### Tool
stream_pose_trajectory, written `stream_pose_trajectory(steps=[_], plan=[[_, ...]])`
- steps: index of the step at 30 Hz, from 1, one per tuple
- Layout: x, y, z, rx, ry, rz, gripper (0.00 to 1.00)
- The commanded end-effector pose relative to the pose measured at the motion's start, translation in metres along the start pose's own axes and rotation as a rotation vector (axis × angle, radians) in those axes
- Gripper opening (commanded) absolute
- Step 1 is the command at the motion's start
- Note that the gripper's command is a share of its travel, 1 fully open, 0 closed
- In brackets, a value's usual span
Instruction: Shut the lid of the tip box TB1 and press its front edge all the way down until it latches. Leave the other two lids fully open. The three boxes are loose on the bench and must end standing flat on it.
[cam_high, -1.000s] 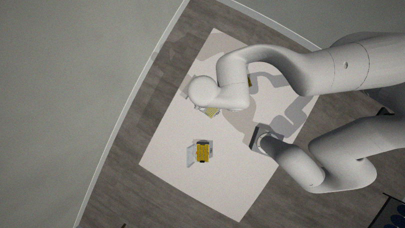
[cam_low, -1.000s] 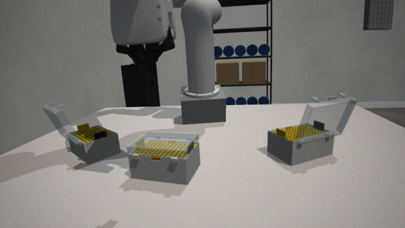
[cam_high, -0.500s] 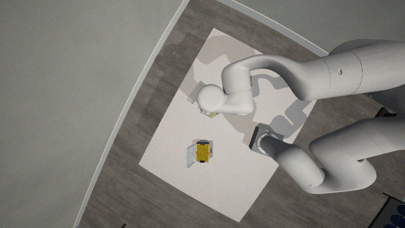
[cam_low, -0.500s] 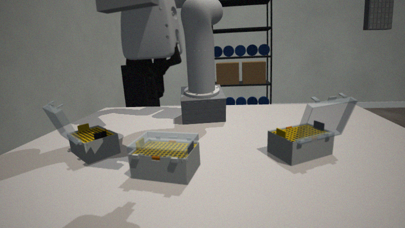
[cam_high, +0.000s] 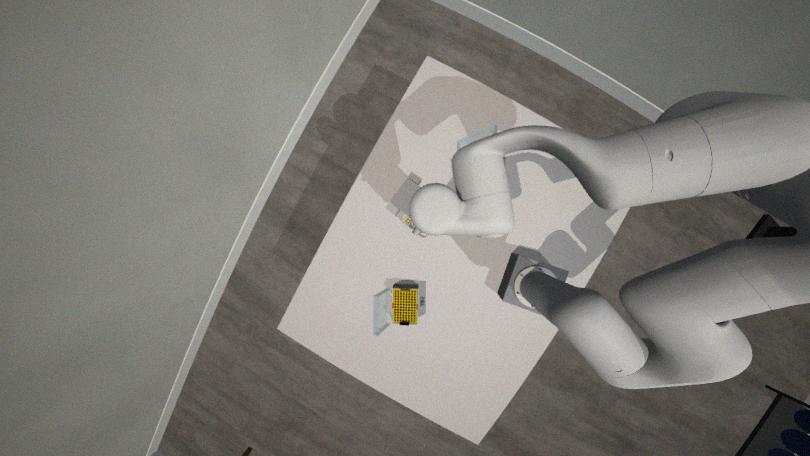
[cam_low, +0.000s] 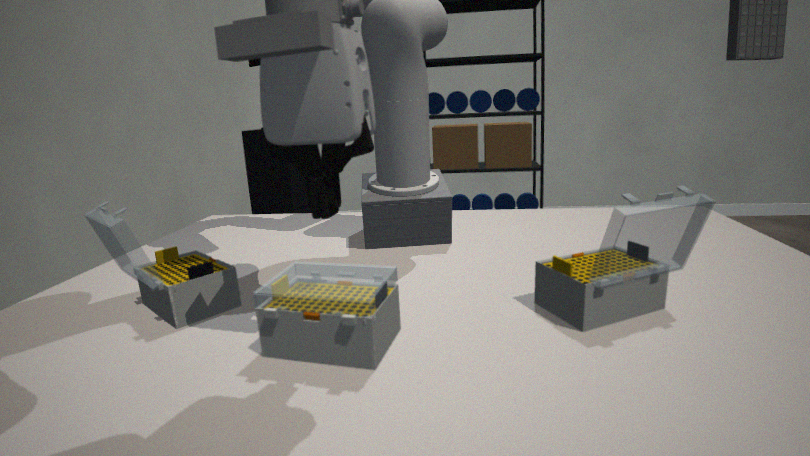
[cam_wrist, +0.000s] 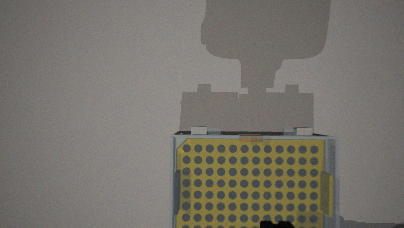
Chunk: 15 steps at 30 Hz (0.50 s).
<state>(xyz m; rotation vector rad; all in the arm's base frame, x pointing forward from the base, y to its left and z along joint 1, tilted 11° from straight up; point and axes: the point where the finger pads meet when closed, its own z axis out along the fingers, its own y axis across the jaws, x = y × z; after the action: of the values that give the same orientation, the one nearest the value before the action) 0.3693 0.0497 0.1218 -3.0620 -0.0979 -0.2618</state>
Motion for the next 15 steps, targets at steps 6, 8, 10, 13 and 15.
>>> stream_pose_trajectory(steps=[6,8,10,13,15], plan=[[-0.013,0.0,0.015,-0.001,0.004,0.0,0.0],[-0.017,0.0,0.019,-0.001,0.004,0.0,0.0],[-0.021,0.0,0.023,-0.001,0.004,0.0,0.0],[-0.022,0.0,0.023,-0.001,0.004,0.0,0.0],[-0.022,0.0,0.023,-0.001,0.004,0.0,0.0]])
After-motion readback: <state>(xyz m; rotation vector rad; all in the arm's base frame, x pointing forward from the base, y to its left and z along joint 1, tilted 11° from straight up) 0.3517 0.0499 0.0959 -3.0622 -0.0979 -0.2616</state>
